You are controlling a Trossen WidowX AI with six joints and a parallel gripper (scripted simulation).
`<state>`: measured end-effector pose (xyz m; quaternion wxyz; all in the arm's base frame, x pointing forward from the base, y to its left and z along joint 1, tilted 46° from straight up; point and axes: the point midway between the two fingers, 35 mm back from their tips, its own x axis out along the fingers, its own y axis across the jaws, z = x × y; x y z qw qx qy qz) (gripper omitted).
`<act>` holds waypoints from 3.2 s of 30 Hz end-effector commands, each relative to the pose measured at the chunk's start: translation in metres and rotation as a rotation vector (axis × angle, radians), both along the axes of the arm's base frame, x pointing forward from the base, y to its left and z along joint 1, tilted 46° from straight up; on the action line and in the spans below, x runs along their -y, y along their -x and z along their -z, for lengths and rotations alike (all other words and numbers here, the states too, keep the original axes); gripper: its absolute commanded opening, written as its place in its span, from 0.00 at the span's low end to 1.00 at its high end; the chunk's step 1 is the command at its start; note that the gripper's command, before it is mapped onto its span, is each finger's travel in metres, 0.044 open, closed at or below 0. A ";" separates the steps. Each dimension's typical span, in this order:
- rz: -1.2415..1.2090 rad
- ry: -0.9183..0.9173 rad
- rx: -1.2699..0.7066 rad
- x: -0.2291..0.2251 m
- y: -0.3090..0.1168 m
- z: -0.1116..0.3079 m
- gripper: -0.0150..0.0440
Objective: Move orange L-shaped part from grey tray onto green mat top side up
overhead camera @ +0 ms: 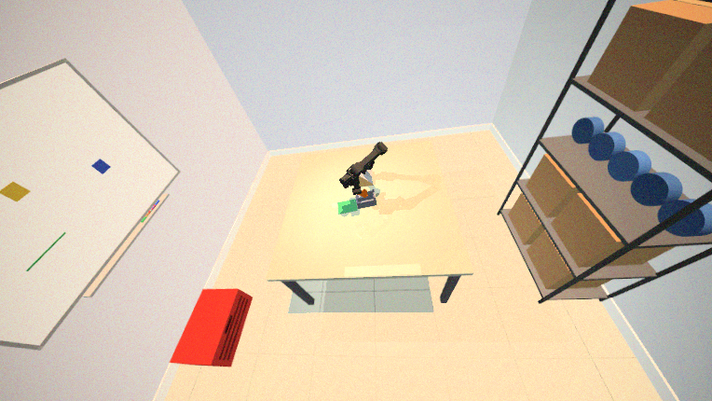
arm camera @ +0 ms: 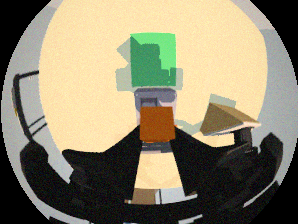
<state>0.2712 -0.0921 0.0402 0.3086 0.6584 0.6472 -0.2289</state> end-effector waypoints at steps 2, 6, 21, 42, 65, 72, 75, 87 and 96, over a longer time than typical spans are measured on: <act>0.002 0.012 0.012 0.019 -0.001 0.014 0.25; 0.002 0.013 0.012 0.032 -0.001 0.027 0.25; 0.002 0.018 0.014 0.081 -0.004 0.074 0.25; 0.002 0.019 0.015 0.081 -0.006 0.099 0.25; 0.002 0.018 0.016 0.056 -0.009 0.124 0.25; 0.002 0.017 0.016 0.048 -0.010 0.132 0.25; 0.002 0.017 0.016 0.044 -0.010 0.135 0.25; 0.002 0.016 0.016 0.036 -0.011 0.144 0.25; 0.002 0.016 0.016 0.036 -0.011 0.144 0.25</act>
